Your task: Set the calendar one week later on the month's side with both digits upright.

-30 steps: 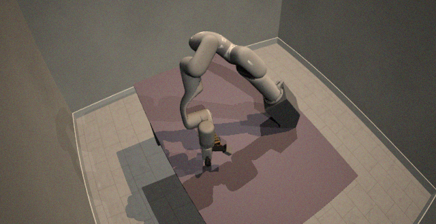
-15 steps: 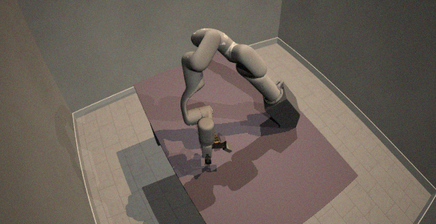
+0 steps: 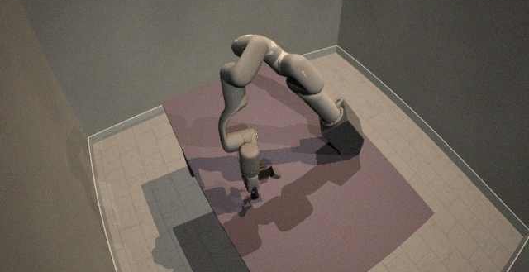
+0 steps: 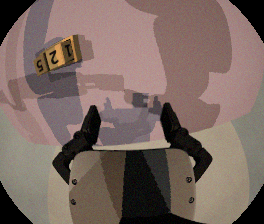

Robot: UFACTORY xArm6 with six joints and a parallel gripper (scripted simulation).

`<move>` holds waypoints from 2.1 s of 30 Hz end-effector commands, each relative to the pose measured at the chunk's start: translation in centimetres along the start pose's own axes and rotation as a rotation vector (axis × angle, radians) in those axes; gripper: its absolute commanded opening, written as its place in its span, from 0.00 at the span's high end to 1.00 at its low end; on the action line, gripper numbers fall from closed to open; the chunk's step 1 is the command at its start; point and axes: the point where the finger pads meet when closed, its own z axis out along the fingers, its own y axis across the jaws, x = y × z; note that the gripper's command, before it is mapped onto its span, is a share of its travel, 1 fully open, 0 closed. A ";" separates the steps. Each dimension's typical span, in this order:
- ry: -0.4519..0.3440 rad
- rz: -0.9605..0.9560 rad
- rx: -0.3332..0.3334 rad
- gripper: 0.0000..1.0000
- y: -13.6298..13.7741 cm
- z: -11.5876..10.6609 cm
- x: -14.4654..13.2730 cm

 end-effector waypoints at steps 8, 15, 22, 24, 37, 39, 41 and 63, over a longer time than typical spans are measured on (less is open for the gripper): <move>0.011 -0.214 -0.003 0.00 0.1 -0.1 -0.5; 0.010 -0.352 -0.004 0.00 0.1 -0.1 -0.7; 0.010 -0.486 -0.004 0.00 0.1 -0.1 -0.9; 0.010 -0.553 -0.005 0.00 0.1 -0.1 -1.0; 0.010 -0.786 -0.006 0.00 0.1 -0.1 -1.4; 0.009 -0.814 -0.006 0.00 0.1 -0.1 -1.4; 0.009 -0.817 -0.006 0.00 0.1 -0.1 -1.4; 0.008 -1.279 -0.009 0.00 0.1 -0.1 -2.2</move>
